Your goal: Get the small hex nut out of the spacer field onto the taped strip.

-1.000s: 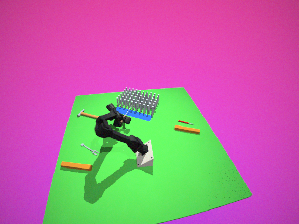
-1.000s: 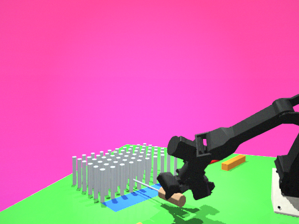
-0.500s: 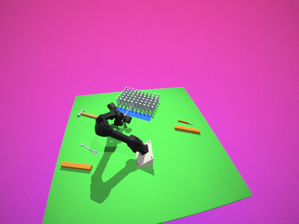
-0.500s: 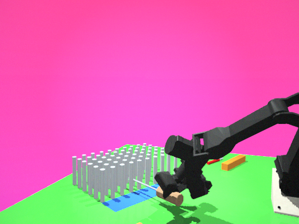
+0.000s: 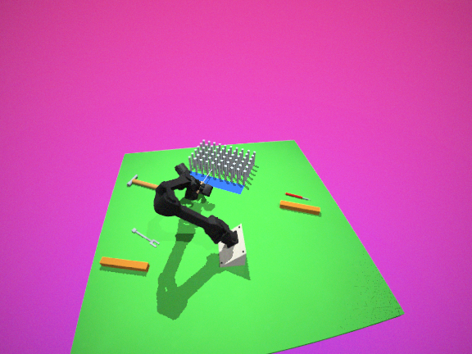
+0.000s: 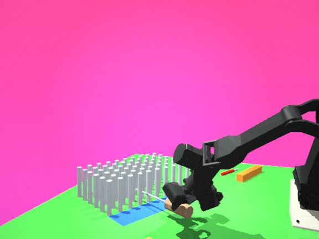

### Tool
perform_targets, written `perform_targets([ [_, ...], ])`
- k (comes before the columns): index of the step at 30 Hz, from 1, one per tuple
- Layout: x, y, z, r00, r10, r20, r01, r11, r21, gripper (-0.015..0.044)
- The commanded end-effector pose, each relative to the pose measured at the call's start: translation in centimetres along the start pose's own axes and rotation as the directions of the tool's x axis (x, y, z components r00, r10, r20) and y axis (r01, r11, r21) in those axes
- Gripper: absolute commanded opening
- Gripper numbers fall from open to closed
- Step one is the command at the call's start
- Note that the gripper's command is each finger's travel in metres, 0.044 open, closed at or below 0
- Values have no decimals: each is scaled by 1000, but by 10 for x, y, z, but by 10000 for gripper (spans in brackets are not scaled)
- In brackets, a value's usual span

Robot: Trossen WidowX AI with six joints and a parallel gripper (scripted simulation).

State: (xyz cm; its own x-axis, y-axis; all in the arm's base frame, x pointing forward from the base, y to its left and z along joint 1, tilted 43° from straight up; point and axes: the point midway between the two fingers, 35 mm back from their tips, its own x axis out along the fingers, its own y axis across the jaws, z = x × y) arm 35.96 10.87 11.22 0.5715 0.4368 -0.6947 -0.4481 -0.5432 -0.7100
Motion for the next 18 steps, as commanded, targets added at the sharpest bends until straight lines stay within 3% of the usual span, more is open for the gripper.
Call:
perform_targets([
  [1, 0, -3, -4, 1000, -8, -6, 8, 1000, -6, 0],
  [18, 7, -3, -14, 1000, -8, -7, 8, 1000, -7, 0],
])
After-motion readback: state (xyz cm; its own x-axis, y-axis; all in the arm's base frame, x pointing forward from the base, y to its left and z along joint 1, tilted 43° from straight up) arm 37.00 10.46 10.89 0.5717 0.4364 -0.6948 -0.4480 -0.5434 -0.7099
